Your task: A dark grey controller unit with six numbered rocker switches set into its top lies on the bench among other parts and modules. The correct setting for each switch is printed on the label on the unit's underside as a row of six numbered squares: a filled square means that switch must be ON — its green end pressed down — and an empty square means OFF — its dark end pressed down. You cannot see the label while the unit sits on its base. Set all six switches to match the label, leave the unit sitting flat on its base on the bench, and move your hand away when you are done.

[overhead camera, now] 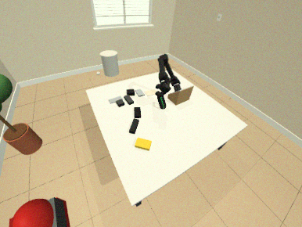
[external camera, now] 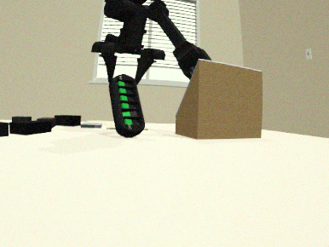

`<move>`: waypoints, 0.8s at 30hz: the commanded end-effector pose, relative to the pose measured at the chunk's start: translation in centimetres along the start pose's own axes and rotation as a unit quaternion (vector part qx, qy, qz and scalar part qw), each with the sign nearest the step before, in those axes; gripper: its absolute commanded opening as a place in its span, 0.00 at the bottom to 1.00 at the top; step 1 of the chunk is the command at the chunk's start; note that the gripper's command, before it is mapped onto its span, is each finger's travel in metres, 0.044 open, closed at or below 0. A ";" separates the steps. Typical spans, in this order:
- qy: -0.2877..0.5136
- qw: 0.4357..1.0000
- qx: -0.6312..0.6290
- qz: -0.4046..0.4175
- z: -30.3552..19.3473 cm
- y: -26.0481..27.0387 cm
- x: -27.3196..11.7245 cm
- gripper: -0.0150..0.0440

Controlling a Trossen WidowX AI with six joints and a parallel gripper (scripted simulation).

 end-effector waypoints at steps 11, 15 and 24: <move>-0.008 1.000 0.002 0.002 -1.4 -0.3 -0.6 0.82; -0.012 1.000 0.002 0.003 -1.8 -0.4 -0.7 0.82; -0.018 1.000 0.002 0.004 -2.6 -0.6 -0.9 0.82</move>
Point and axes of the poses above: the point midway between the two fingers, 35 mm back from their tips, its own x axis out along the fingers, its own y axis across the jaws, z = x × y, the point moved 8 cm from there along -x, back along the fingers, and after that the axes turned 13 degrees about x, right-handed, at the moved point
